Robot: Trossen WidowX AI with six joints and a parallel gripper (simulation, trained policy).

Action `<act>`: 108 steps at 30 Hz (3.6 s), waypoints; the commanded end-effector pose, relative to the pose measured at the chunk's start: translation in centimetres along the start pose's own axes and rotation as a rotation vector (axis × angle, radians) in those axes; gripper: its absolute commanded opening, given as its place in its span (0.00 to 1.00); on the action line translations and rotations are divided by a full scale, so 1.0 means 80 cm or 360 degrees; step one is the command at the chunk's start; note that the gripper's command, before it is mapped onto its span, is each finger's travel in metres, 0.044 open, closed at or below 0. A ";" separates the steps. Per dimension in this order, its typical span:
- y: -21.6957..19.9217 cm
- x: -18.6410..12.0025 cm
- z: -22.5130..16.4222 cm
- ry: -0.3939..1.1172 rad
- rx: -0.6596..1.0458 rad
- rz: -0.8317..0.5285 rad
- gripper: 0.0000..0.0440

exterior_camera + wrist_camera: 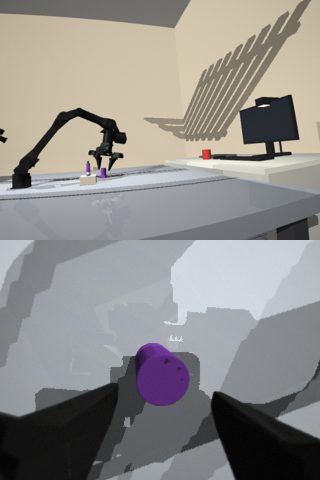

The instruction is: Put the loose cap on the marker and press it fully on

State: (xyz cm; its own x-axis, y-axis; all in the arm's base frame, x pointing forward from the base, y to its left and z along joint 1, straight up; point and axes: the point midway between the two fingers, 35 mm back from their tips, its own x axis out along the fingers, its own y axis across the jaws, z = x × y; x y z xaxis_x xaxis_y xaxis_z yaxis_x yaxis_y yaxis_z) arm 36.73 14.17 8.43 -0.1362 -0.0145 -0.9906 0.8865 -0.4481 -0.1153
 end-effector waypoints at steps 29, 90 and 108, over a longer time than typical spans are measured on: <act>0.004 -0.043 0.036 0.0017 -0.0115 0.0116 0.20; 0.014 -0.078 0.242 0.0092 0.0233 -0.0013 0.00; 0.013 -0.035 0.242 0.0090 0.0191 -0.0081 0.00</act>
State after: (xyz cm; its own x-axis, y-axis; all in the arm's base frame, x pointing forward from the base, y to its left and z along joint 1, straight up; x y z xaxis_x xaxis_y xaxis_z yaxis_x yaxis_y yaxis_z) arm 29.84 -3.72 14.38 -0.1048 0.0441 -0.9935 0.8215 -0.5593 -0.1114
